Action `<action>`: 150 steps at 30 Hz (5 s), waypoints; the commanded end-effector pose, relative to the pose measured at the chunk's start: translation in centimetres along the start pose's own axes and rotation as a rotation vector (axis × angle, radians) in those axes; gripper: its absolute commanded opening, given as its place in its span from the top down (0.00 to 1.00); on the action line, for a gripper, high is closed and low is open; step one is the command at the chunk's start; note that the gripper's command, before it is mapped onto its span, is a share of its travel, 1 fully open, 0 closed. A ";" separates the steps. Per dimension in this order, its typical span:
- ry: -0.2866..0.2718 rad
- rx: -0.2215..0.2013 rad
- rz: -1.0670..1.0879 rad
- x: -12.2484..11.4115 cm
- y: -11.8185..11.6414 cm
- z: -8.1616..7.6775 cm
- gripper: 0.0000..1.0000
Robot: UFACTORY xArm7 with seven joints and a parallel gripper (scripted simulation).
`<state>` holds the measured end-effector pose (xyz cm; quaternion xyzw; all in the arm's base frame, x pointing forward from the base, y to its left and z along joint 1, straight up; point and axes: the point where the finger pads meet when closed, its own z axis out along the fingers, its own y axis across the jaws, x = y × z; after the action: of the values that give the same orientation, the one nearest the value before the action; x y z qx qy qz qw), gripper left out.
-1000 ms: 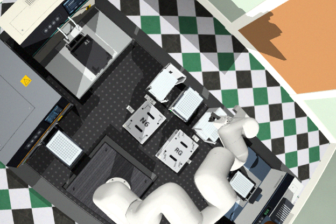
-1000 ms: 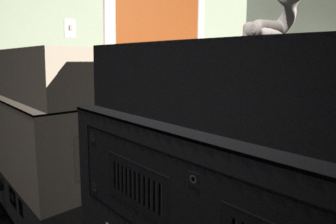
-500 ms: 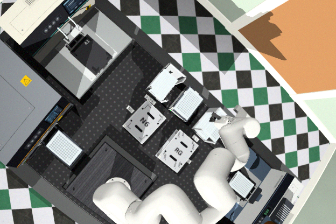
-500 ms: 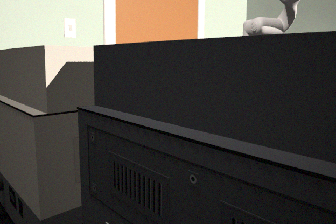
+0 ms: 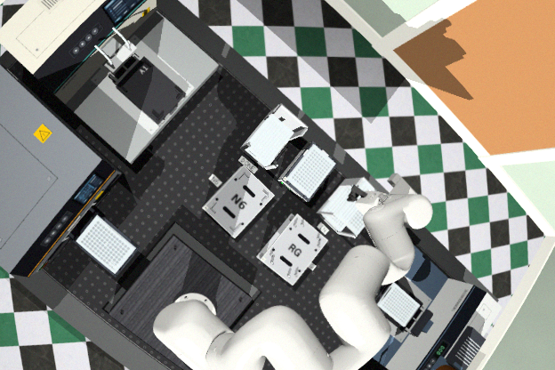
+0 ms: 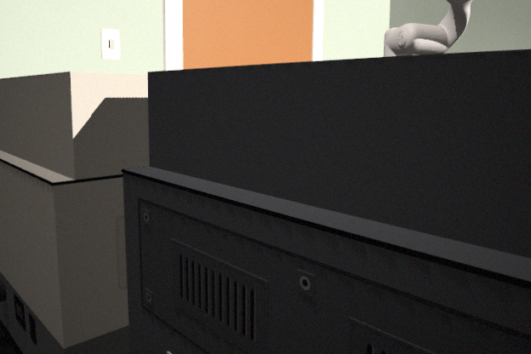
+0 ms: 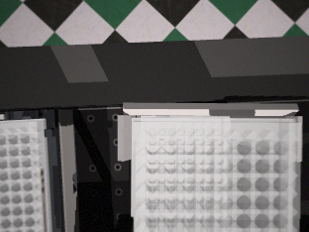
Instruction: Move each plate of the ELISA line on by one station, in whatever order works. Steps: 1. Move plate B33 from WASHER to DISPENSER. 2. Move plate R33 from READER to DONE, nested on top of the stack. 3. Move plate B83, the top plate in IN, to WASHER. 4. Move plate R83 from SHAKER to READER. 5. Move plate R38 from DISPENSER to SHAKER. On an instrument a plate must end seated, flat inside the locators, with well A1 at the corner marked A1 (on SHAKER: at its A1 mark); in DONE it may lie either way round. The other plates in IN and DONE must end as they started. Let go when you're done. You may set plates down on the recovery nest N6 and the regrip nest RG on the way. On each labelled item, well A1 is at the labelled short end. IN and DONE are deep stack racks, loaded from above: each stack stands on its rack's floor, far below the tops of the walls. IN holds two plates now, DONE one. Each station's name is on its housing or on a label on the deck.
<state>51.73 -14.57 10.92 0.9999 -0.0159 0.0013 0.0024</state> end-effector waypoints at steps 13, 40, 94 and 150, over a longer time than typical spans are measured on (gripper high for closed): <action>0.005 -0.001 0.000 0.1 0.0 -1.2 1.00; 0.005 -0.001 0.000 0.1 0.0 -4.3 1.00; 0.005 -0.001 0.127 -4.9 -1.8 -7.6 1.00; 0.004 0.001 0.507 -14.8 -13.4 -7.6 1.00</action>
<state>37.30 -1.35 18.21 0.9642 -0.2650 0.0015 0.0018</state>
